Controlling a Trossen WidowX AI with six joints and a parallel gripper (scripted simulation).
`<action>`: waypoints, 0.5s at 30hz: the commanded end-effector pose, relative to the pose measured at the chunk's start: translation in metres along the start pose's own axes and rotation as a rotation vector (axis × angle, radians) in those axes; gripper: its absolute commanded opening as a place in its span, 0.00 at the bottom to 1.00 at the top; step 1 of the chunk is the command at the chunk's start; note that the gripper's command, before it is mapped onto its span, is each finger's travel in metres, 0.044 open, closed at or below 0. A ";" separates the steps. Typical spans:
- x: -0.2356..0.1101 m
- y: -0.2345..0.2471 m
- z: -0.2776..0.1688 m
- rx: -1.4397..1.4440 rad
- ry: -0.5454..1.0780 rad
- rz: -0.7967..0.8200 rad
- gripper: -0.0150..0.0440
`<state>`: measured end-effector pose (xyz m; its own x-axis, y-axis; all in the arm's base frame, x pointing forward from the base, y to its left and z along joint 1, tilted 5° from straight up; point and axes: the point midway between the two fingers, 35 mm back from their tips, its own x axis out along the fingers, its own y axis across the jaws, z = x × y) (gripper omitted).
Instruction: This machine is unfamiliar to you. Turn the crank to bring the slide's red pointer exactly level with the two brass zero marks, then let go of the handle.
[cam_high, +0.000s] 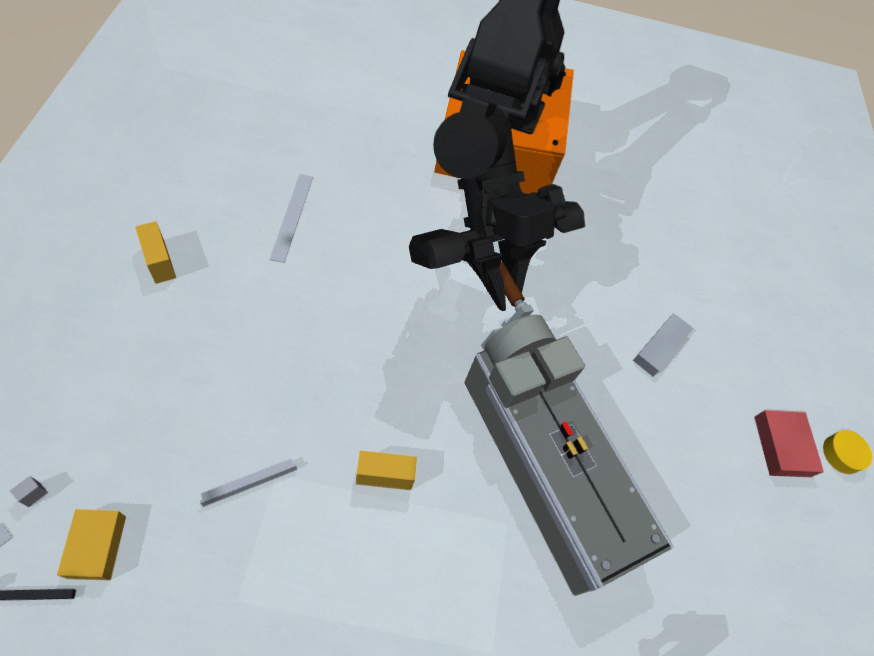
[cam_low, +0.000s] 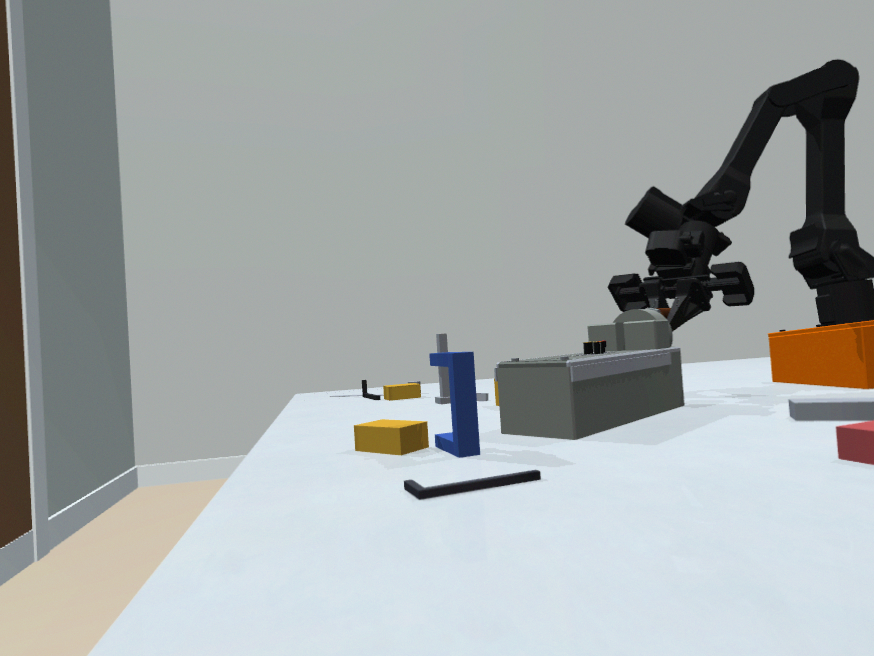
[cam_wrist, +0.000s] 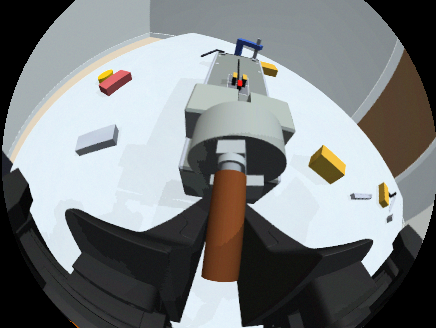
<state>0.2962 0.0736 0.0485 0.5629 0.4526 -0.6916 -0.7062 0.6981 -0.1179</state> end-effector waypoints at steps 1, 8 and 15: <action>0.002 0.009 -0.002 0.003 0.001 0.028 0.25; 0.003 0.010 -0.003 0.003 0.001 0.028 0.25; 0.004 0.012 -0.004 0.003 0.001 0.028 0.25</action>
<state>0.2939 0.0756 0.0461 0.5629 0.4567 -0.6889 -0.7071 0.6976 -0.1154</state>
